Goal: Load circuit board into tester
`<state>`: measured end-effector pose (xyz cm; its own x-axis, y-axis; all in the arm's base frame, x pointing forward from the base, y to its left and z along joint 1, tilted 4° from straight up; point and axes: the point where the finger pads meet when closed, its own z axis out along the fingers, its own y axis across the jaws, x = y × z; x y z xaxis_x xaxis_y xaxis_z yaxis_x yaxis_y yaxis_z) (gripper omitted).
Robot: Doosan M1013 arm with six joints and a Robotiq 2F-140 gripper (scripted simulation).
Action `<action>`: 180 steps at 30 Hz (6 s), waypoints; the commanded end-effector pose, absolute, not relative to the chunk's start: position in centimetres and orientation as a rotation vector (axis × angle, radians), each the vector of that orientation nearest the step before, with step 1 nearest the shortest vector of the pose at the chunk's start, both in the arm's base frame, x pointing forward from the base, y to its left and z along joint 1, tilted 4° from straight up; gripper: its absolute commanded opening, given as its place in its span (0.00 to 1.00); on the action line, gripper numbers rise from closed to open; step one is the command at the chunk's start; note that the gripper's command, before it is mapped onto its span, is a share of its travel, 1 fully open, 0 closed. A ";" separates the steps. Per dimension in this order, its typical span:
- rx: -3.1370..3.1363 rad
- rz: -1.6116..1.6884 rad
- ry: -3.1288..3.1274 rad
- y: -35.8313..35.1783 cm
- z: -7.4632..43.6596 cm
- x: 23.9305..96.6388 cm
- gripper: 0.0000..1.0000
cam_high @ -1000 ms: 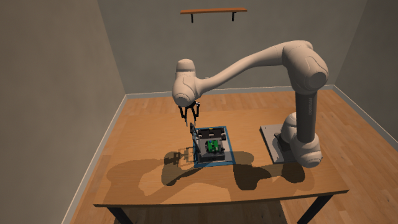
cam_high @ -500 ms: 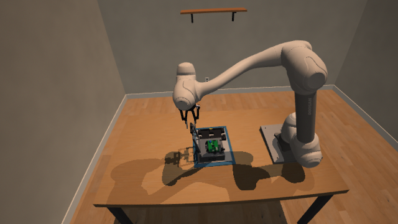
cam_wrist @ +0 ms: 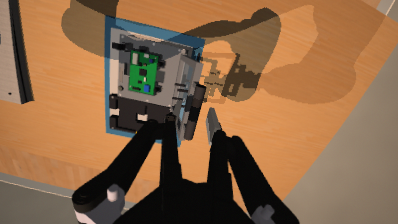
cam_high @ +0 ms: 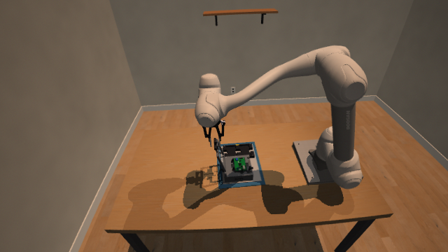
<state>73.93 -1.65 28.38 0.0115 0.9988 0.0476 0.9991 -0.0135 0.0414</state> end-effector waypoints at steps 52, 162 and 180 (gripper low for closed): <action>-2.231 -0.099 -2.204 -1.6 28.3 73.9 0.00; -2.231 -0.099 -2.204 -1.6 28.6 71.2 0.00; -2.231 -0.099 -2.204 -1.6 28.7 69.4 0.00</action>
<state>69.75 -1.61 28.69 0.0115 0.9988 0.0476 0.9990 -0.0135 0.0421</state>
